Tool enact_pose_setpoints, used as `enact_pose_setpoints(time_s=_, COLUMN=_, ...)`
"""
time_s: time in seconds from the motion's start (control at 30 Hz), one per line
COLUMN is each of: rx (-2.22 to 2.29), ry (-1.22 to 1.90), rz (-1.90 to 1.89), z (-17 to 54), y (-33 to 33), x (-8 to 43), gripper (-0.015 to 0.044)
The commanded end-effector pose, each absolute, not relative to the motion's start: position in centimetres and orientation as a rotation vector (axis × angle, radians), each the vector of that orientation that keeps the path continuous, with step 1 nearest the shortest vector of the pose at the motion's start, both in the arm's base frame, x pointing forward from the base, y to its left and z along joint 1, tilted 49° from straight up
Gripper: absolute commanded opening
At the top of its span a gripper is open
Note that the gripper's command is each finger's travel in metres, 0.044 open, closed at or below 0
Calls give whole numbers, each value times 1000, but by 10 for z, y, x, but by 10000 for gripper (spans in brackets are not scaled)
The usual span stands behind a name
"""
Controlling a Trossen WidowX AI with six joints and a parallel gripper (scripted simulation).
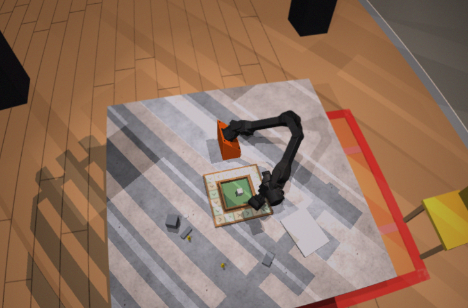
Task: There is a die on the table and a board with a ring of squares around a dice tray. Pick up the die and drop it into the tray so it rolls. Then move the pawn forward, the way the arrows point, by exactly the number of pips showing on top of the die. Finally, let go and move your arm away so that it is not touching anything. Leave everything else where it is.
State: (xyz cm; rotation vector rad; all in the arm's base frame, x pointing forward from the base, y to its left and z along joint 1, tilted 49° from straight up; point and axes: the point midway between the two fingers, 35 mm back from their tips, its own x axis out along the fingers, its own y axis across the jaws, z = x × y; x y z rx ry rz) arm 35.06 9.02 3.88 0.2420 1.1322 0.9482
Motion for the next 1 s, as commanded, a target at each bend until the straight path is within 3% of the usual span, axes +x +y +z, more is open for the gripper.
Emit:
enact_pose_setpoints(time_s=0.0, rx=240, ry=1131, rz=946, z=54, y=72, x=350, gripper=315)
enact_pose_setpoints(time_s=0.17, rx=245, ry=1132, rz=946, z=71, y=53, x=347, gripper=440)
enact_pose_setpoints(time_s=0.33, rx=281, ry=1169, rz=892, z=63, y=31, x=333, gripper=440)
enact_pose_setpoints(time_s=0.53, rx=463, ry=1308, rz=707, z=41, y=-37, x=260, gripper=440)
enact_pose_setpoints(time_s=0.77, rx=724, ry=1409, rz=581, z=34, y=-63, x=168, gripper=440)
enact_pose_setpoints(time_s=0.8, rx=598, ry=1366, rz=622, z=34, y=-59, x=213, gripper=440)
enact_pose_setpoints(time_s=0.97, rx=598, ry=1366, rz=622, z=34, y=-59, x=213, gripper=440)
